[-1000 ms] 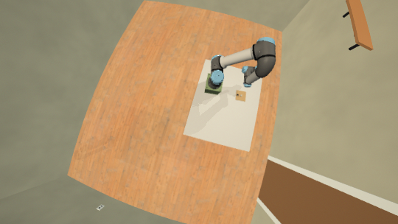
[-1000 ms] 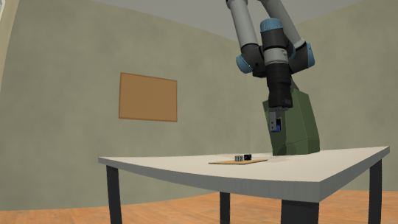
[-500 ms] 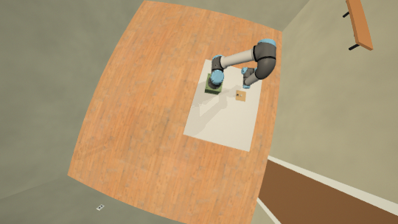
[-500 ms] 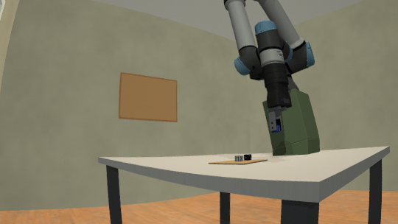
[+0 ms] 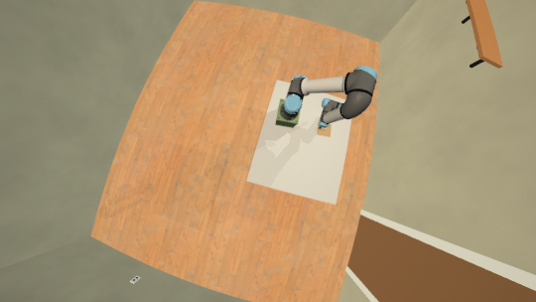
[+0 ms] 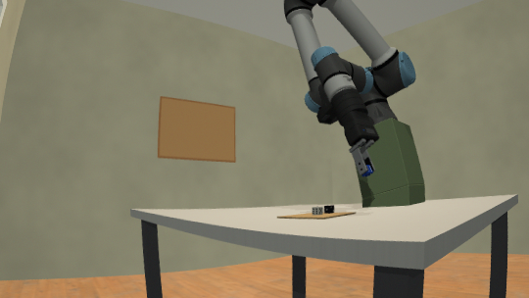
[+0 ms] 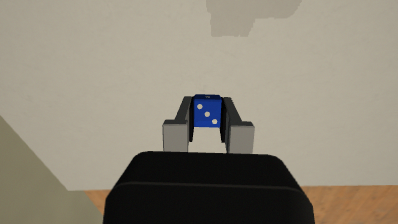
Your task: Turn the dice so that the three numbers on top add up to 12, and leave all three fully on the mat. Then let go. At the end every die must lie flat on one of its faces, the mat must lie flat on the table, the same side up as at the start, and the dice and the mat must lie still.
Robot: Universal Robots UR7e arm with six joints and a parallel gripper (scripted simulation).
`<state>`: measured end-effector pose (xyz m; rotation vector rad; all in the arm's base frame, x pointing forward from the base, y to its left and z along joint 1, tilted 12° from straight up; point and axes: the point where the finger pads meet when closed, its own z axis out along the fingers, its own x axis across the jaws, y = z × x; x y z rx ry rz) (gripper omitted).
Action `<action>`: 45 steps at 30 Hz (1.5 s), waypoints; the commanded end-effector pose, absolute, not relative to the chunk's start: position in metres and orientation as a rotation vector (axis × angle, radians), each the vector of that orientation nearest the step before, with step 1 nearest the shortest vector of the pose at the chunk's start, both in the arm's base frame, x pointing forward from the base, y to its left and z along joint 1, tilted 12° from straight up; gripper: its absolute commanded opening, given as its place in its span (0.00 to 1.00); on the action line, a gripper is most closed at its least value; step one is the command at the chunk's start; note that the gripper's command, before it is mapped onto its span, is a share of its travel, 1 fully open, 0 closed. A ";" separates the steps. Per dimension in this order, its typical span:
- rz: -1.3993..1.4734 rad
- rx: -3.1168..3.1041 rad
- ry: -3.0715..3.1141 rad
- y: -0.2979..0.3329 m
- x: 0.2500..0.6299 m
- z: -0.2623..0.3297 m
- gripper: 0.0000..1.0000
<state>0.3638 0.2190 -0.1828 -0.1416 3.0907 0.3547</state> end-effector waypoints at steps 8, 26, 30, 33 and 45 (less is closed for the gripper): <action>0.892 -0.158 3.002 0.215 0.363 -0.186 0.40; 1.340 -0.157 2.844 0.212 0.364 -0.186 0.40; 1.346 -0.157 2.841 0.212 0.364 -0.186 0.40; 1.346 -0.157 2.841 0.212 0.364 -0.186 0.40; 1.346 -0.157 2.841 0.209 0.365 -0.203 0.40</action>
